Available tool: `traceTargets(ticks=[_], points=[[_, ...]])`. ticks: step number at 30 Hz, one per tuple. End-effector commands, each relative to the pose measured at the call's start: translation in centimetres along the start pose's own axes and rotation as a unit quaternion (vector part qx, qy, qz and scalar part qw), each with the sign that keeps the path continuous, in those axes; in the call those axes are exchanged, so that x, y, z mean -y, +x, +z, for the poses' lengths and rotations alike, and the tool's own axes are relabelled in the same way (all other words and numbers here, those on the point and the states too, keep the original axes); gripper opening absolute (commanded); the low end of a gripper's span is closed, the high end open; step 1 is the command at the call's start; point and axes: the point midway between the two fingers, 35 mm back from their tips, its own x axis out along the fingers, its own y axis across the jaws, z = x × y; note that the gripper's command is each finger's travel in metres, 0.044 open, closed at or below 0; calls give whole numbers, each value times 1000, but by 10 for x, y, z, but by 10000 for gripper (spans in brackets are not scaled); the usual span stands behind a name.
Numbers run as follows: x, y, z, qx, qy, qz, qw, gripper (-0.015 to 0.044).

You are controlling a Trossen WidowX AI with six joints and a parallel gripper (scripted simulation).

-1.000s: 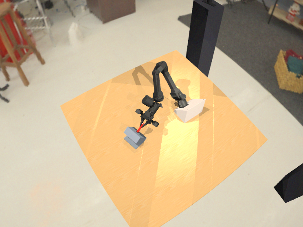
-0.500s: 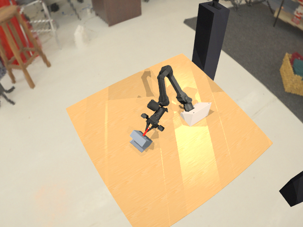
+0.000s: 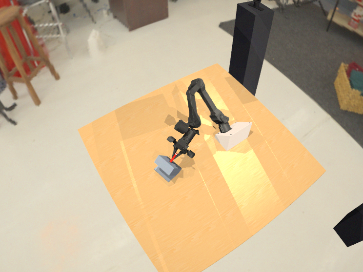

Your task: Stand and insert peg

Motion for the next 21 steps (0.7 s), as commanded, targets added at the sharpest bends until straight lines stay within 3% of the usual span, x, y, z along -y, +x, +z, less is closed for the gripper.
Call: traceTargets(ticks=[1,21], points=[[-1,3,1,2,-2,2,1000,0],[0,12,2,2,-2,2,1000,0]])
